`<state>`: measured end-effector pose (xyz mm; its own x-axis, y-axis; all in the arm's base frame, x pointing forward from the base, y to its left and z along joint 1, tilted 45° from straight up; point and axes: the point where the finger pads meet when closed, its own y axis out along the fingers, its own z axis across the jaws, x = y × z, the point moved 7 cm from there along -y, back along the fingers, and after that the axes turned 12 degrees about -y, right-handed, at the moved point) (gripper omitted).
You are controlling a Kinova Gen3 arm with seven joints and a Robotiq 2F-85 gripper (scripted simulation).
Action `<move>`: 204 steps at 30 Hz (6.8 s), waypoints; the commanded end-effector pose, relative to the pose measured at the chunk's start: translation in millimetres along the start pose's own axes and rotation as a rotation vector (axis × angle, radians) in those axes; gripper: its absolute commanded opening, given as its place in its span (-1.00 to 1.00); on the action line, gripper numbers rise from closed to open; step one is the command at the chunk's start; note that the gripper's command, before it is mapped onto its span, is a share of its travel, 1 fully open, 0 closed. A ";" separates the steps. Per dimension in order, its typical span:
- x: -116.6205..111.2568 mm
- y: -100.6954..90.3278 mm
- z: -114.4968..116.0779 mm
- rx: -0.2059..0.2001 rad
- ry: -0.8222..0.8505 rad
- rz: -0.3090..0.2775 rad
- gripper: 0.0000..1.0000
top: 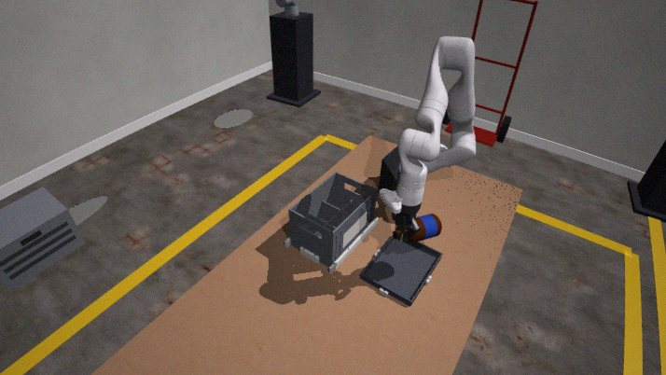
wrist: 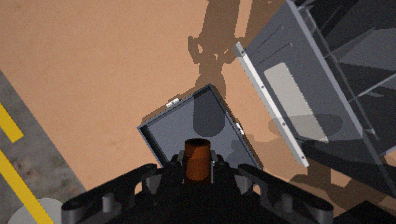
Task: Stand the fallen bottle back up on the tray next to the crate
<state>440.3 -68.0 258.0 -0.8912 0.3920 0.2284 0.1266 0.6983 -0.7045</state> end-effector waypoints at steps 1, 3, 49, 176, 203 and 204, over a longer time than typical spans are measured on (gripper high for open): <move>-0.3 -0.6 0.0 0.000 0.000 0.002 -1.00; -0.3 -0.6 0.0 0.000 0.000 0.002 -1.00; 9.4 -0.2 -2.5 0.029 0.001 0.137 -1.00; 24.3 2.7 -5.2 0.072 0.000 0.343 -1.00; 26.8 4.4 -6.1 0.083 0.002 0.385 -1.00; 27.2 4.7 -6.2 0.085 0.002 0.391 -1.00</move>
<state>420.9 -50.9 264.4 -0.7842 0.6180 -0.0556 0.4153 0.4561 -0.7871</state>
